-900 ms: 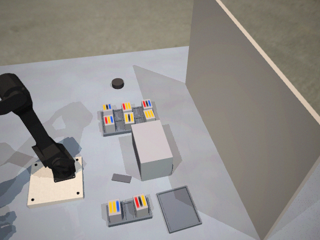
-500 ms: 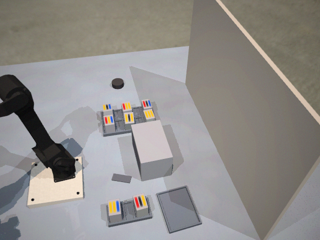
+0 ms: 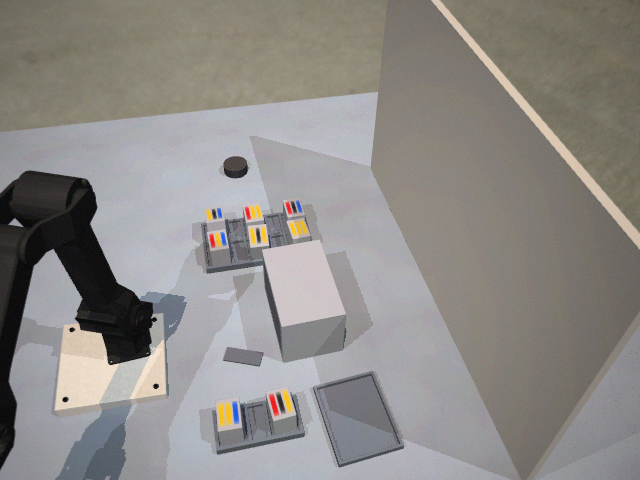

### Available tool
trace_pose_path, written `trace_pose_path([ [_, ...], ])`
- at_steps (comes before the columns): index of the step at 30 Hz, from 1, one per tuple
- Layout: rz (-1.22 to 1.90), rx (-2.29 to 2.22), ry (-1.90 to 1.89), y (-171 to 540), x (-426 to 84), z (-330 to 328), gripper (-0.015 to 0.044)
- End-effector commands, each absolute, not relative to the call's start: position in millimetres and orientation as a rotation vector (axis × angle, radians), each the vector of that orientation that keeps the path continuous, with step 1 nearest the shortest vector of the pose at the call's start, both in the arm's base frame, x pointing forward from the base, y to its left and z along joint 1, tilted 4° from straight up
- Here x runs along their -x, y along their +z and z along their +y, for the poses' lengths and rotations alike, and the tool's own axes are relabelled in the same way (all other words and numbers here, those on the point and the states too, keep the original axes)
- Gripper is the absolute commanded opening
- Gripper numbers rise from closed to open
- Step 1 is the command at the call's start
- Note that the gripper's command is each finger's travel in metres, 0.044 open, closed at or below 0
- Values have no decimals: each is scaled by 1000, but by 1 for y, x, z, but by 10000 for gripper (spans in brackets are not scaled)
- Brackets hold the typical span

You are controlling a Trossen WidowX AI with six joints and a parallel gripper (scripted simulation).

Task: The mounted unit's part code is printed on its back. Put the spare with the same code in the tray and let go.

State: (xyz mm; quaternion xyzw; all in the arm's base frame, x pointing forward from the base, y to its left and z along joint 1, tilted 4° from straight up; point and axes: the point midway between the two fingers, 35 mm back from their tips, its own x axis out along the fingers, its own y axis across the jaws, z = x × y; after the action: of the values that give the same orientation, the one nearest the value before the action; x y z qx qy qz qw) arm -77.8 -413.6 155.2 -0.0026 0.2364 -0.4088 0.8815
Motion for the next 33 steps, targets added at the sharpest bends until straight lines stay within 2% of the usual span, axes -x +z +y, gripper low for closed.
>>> trace_pose_path([
  [1,522,-115,-736,160,8,-426,440],
  [8,600,-253,-583,170,-94,-417,440],
  [13,696,-286,-450,174,-170,-387,440],
  [18,776,-311,-366,180,-218,-358,440],
  [25,894,-328,-238,201,-299,-286,440],
  [33,1121,-297,-129,220,-350,-179,440],
])
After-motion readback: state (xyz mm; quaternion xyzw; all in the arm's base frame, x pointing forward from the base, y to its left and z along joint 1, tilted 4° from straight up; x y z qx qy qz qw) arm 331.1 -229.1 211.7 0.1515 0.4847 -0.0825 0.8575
